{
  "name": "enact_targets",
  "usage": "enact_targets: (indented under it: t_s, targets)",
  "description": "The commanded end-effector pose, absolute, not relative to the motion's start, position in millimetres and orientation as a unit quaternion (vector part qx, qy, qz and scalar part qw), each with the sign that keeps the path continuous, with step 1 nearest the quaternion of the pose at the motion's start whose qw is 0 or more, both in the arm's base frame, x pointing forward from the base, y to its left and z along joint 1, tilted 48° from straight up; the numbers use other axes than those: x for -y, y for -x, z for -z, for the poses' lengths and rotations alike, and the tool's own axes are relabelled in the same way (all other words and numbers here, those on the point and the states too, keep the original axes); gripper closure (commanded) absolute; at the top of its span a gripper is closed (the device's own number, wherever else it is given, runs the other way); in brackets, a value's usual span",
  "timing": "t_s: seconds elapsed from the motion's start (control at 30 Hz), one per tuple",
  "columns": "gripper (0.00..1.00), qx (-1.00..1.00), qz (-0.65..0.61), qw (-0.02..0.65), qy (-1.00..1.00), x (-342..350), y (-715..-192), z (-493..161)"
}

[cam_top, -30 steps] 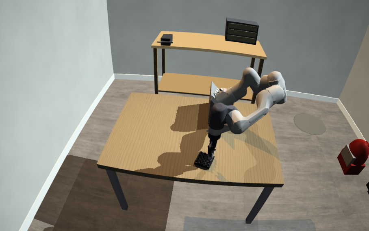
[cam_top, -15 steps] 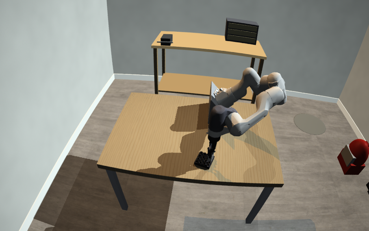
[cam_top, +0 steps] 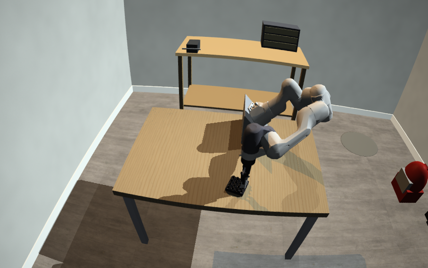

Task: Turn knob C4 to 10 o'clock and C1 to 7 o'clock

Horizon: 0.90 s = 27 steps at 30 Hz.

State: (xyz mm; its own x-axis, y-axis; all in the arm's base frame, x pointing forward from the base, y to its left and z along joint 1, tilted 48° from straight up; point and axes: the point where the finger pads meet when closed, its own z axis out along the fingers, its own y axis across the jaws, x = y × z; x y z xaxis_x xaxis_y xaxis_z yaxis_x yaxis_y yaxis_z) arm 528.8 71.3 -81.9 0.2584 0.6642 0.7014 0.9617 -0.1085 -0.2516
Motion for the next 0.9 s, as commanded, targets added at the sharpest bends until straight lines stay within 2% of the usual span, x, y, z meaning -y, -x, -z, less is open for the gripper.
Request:
enact_targets:
  t_s: [0.0,0.87]
  targets:
    - [0.88,0.571,0.214,0.347,0.713,-72.7,-528.0,84.0]
    - [0.88,0.571,0.214,0.347,0.713,-72.7,-528.0,84.0]
